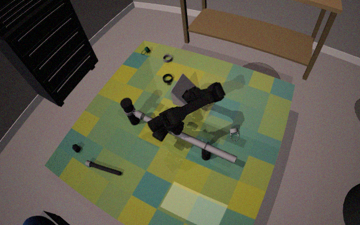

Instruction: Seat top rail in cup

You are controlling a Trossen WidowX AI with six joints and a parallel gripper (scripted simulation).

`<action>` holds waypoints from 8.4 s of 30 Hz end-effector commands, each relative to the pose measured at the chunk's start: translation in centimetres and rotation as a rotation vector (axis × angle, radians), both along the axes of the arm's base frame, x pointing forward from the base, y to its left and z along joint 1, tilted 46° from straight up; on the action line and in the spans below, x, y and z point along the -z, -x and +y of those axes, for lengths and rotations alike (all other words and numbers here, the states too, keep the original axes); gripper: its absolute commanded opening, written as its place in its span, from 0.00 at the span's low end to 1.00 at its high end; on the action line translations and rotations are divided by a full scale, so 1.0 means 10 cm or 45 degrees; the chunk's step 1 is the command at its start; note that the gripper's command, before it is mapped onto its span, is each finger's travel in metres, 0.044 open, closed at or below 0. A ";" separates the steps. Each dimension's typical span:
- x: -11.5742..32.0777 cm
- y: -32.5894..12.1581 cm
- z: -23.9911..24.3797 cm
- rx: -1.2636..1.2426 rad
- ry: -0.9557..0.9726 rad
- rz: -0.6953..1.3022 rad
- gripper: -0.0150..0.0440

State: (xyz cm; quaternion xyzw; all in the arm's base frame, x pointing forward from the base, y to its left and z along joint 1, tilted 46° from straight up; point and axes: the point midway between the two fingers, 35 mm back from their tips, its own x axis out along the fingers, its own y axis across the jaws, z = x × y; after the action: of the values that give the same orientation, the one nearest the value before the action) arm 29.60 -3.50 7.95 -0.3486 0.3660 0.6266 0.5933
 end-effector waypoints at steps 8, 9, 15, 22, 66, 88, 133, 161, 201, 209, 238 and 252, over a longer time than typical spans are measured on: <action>-0.01 0.00 -0.03 0.000 0.000 0.000 0.25; -0.01 0.00 -0.03 0.000 0.000 0.000 0.25; -0.01 0.00 -0.05 0.000 0.000 0.000 0.25; -0.02 -0.01 -0.08 0.000 0.000 0.000 0.25; 0.15 0.01 -0.22 -0.007 -0.012 0.004 0.25; 0.14 0.00 -0.18 -0.010 -0.025 0.007 0.25; 0.16 0.01 -0.20 -0.010 -0.023 0.009 0.25; 0.16 0.01 -0.16 -0.014 -0.037 0.013 0.25; 0.23 0.01 -0.30 -0.014 -0.036 0.013 0.25; 0.25 0.01 -0.33 -0.014 -0.036 0.013 0.25; 0.32 0.01 -0.41 -0.014 -0.035 0.012 0.25; 0.36 0.01 -0.45 -0.014 -0.035 0.012 0.25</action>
State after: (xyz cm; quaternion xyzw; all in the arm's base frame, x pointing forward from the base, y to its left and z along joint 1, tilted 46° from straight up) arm 29.49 -7.29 4.46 -0.3349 0.3541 0.6413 0.5927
